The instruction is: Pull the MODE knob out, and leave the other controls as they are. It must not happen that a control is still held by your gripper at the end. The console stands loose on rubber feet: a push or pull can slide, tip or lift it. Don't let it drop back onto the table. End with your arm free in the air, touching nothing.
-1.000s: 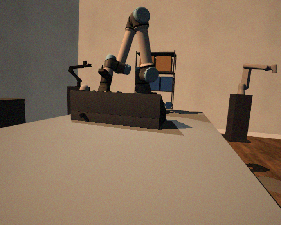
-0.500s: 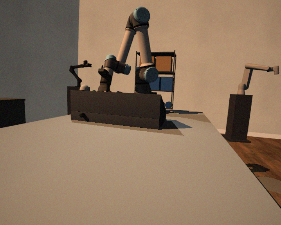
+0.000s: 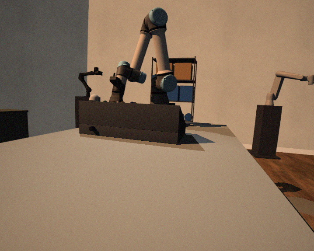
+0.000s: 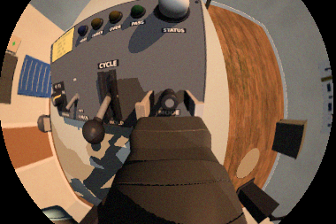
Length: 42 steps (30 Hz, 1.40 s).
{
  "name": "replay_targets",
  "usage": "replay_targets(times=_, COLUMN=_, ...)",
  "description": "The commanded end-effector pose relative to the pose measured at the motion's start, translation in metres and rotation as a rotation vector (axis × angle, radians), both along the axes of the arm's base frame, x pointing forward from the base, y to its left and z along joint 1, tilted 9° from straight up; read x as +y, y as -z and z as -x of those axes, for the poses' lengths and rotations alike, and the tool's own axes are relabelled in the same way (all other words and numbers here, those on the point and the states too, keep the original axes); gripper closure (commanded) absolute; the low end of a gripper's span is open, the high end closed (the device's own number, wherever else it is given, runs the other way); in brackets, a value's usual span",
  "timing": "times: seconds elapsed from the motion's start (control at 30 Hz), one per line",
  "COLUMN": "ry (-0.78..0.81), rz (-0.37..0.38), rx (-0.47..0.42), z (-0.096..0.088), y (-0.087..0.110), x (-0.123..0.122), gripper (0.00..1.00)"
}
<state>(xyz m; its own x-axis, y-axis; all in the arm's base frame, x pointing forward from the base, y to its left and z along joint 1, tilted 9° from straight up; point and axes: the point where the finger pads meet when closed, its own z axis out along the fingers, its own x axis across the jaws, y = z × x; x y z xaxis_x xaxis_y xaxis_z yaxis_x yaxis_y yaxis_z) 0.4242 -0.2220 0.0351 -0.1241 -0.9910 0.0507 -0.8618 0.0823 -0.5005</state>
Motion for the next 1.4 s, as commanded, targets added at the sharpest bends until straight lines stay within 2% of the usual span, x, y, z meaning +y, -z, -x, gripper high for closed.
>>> replay_targets(times=0.0, ry=0.000, rz=0.001, rx=-0.001, z=-0.0002, y=-0.0004, x=-0.0002, gripper=0.00)
replay_targets(times=0.57, ry=0.000, rz=0.001, rx=-0.001, z=-0.0002, y=-0.0004, x=-0.0002, gripper=0.00)
replay_targets(times=0.6, ry=0.000, rz=0.001, rx=-0.001, z=-0.0002, y=-0.0004, x=-0.0002, gripper=1.00)
replay_targets(times=1.37, ry=0.000, rz=0.001, rx=-0.001, z=-0.0002, y=-0.0004, x=-0.0002, gripper=1.00)
